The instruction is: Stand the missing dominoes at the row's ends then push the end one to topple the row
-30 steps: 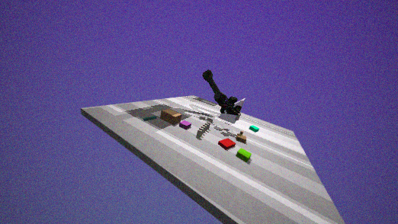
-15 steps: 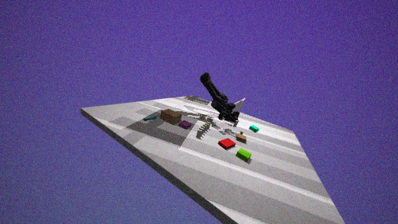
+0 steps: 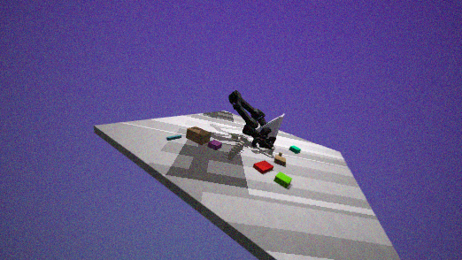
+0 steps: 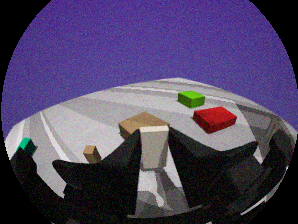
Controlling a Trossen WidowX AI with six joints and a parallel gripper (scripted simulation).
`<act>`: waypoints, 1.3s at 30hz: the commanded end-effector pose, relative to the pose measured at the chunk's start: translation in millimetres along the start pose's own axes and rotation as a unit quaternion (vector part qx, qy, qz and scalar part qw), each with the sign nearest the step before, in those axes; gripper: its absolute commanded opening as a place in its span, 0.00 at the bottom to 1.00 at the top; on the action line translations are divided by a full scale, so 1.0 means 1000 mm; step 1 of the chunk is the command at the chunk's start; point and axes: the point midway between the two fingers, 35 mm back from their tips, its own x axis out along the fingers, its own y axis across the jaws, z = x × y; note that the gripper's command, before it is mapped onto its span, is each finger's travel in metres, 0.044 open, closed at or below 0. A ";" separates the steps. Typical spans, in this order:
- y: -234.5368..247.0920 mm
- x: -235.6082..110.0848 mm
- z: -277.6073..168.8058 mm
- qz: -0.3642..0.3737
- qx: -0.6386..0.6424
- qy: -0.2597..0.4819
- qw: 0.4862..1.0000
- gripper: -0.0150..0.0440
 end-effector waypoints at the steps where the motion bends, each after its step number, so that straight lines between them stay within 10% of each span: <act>1: 0.001 0.001 -0.008 -0.002 -0.003 -0.004 1.000 0.44; 12: 0.001 0.001 -0.009 -0.002 -0.002 -0.004 1.000 0.44; 25: 0.001 0.001 -0.009 -0.002 -0.002 -0.004 1.000 1.00; 39: 0.002 0.000 0.041 0.004 0.007 0.004 1.000 1.00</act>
